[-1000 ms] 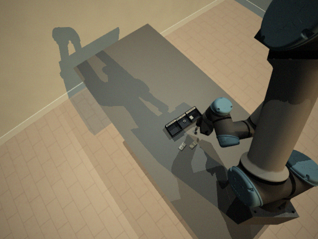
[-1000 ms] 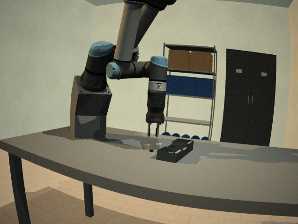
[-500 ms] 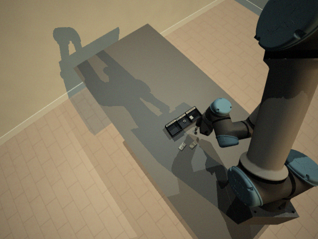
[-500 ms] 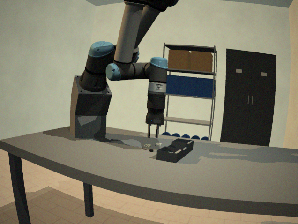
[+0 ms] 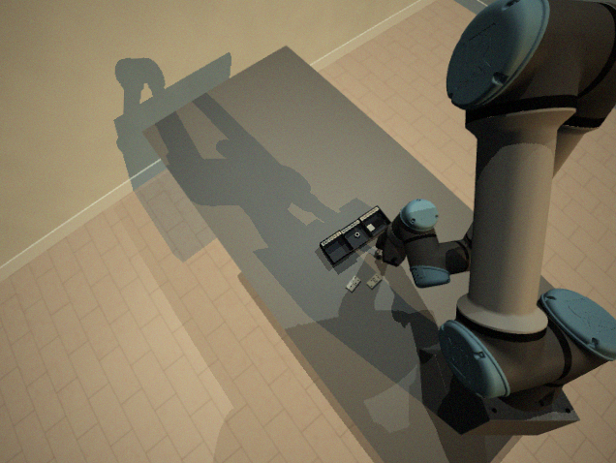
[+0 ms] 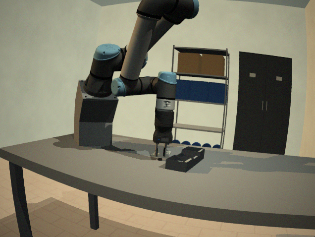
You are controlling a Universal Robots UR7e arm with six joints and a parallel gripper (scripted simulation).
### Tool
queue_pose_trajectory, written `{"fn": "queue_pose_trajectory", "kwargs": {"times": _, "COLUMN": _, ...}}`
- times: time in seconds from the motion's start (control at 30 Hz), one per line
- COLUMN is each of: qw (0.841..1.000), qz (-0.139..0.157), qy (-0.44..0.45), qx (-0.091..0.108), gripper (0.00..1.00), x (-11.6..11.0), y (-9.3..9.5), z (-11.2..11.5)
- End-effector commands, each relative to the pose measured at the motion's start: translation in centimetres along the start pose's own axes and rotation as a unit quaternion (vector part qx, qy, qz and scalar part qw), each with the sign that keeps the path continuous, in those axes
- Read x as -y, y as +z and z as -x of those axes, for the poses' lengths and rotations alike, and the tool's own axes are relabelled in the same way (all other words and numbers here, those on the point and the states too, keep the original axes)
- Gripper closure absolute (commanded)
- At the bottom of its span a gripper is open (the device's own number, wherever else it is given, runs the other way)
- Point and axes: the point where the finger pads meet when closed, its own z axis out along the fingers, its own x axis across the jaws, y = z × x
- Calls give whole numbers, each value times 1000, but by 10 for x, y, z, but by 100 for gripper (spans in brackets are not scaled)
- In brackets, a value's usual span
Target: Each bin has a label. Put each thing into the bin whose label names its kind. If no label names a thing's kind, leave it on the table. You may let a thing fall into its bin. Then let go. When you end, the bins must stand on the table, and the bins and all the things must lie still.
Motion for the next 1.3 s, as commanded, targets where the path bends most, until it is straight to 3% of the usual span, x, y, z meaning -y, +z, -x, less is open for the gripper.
{"fn": "queue_pose_trajectory", "kwargs": {"times": 0.0, "qw": 1000, "qz": 2, "qy": 0, "qx": -1, "gripper": 36, "x": -1, "y": 5, "z": -1}}
{"fn": "queue_pose_trajectory", "kwargs": {"times": 0.43, "qw": 1000, "qz": 2, "qy": 0, "qx": -1, "gripper": 36, "x": -1, "y": 17, "z": -1}}
{"fn": "queue_pose_trajectory", "kwargs": {"times": 0.93, "qw": 1000, "qz": 2, "qy": 0, "qx": -1, "gripper": 36, "x": -1, "y": 17, "z": -1}}
{"fn": "queue_pose_trajectory", "kwargs": {"times": 0.97, "qw": 1000, "qz": 2, "qy": 0, "qx": -1, "gripper": 66, "x": -1, "y": 17, "z": -1}}
{"fn": "queue_pose_trajectory", "kwargs": {"times": 1.27, "qw": 1000, "qz": 2, "qy": 0, "qx": -1, "gripper": 66, "x": -1, "y": 17, "z": -1}}
